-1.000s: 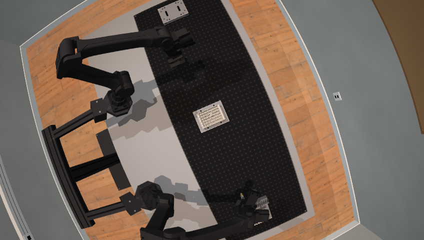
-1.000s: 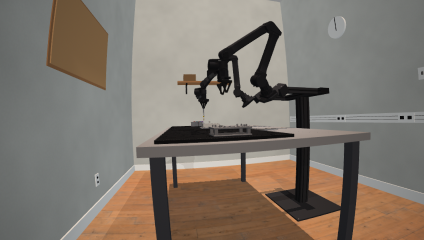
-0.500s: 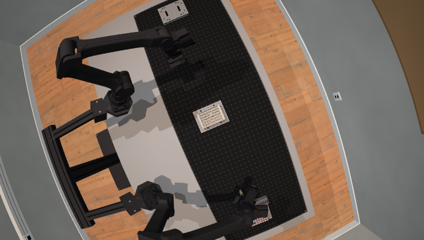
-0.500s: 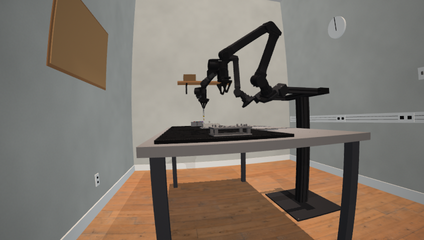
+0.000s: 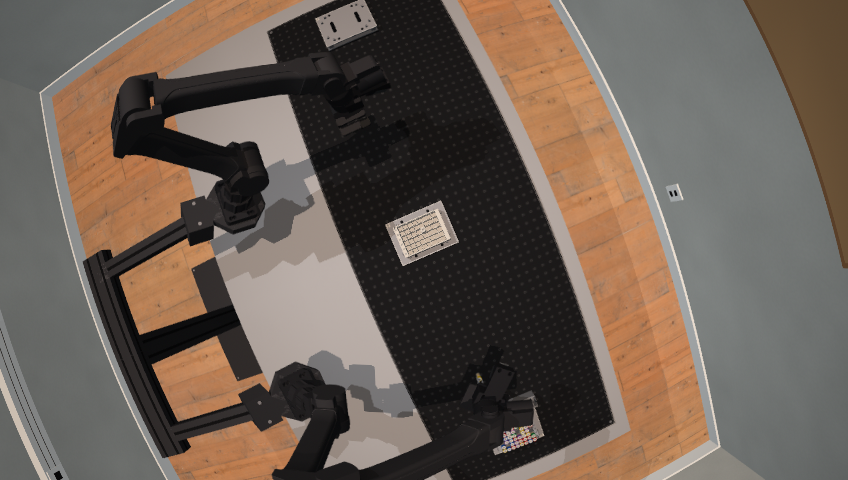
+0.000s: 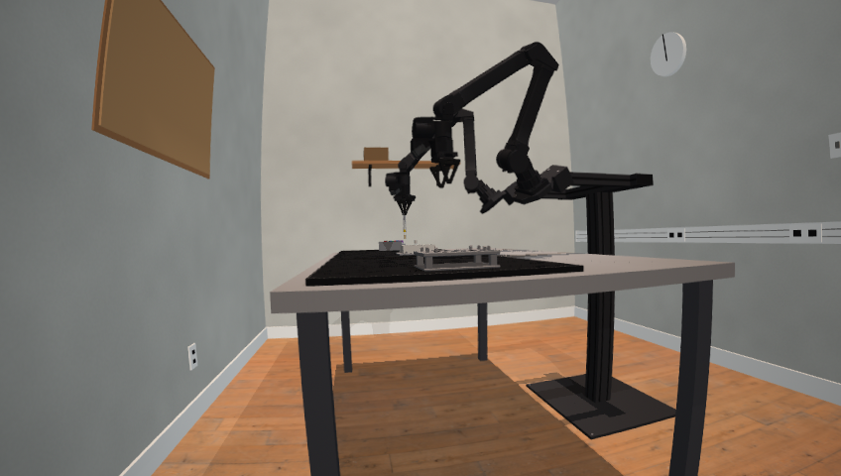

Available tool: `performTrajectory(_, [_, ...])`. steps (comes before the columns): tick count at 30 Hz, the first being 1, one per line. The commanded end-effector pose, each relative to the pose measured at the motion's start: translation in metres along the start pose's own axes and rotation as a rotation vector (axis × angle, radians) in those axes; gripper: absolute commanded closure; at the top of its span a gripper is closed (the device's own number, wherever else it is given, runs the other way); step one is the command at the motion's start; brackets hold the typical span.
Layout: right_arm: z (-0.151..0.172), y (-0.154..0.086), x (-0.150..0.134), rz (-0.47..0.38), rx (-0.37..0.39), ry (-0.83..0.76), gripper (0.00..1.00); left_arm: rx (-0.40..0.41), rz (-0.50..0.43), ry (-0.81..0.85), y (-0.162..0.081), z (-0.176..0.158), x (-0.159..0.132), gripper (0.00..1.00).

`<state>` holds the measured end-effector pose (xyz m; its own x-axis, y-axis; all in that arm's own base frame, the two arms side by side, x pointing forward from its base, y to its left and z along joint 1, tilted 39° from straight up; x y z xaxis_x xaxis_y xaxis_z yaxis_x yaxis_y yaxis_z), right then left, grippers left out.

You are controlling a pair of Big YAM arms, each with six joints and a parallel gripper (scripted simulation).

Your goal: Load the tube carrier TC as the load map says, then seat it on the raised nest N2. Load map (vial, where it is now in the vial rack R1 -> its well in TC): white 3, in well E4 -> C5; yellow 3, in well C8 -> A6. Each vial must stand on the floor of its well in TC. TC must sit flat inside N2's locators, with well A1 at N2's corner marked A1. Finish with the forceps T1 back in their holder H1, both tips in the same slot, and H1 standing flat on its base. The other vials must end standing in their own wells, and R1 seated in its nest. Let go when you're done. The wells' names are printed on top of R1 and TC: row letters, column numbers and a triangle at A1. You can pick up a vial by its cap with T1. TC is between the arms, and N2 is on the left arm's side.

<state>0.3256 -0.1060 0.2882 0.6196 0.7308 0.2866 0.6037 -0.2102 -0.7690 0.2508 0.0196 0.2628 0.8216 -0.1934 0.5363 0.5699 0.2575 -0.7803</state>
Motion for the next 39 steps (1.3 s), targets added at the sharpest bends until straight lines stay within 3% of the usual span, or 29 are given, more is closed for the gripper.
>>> performTrajectory(1, [-0.001,-0.006,0.009,-0.021,-0.029,0.014,0.91,0.000,-0.028,0.007,-0.008,0.003,0.010,0.00])
performTrajectory(26, [0.018,-0.009,0.037,-0.033,-0.040,0.018,0.91,0.000,-0.028,0.007,-0.008,0.003,0.010,0.00])
performTrajectory(39, [0.041,0.001,0.048,-0.018,-0.016,0.015,0.91,0.000,-0.028,0.007,-0.008,0.003,0.010,0.00])
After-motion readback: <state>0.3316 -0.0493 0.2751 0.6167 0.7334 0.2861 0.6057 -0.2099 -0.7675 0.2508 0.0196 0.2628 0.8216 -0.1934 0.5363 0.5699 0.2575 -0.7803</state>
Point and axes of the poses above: on each arm, the point where the finger pads meet when closed, its own y axis out along the fingers, its own z axis across the jaws, x = y × z, the point moved 6 cm from there along -y, back along the fingers, and after that the axes turned 5 degrees about y, right-handed, at the moved point
